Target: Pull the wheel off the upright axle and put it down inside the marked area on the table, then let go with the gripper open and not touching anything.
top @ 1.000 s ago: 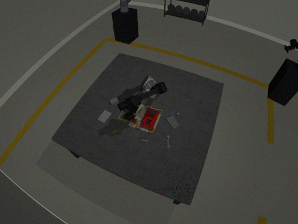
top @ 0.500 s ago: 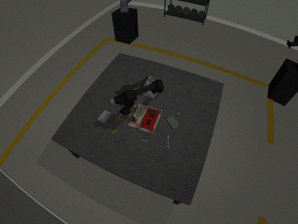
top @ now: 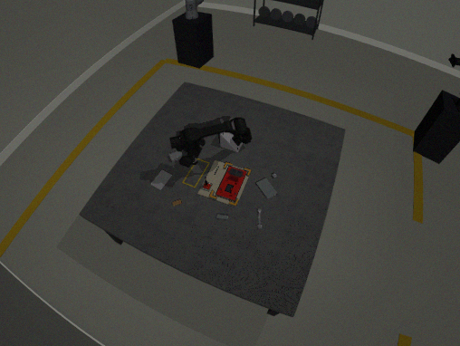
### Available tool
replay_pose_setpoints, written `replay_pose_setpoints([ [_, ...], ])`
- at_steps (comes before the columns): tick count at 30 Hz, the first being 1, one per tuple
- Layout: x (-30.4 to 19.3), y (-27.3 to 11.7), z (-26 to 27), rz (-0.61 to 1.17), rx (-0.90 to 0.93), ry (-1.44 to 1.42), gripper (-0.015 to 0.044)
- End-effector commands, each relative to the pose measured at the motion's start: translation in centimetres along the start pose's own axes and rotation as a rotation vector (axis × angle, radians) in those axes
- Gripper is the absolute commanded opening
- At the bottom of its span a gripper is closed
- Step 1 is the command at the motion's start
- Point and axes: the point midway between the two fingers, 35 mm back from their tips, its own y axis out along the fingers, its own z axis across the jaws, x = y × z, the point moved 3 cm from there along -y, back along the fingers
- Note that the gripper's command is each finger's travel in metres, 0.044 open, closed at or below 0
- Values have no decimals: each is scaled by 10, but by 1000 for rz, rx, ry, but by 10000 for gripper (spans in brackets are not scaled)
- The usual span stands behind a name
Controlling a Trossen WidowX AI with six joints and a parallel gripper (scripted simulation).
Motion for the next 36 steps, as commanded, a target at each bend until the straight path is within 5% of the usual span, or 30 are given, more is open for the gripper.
replay_pose_setpoints([
  [1,0,5,0,-3,-4,-11,0],
  [27,-1,104,0,1,-2,-12,0],
  [36,-2,101,0,2,-12,-16,236],
])
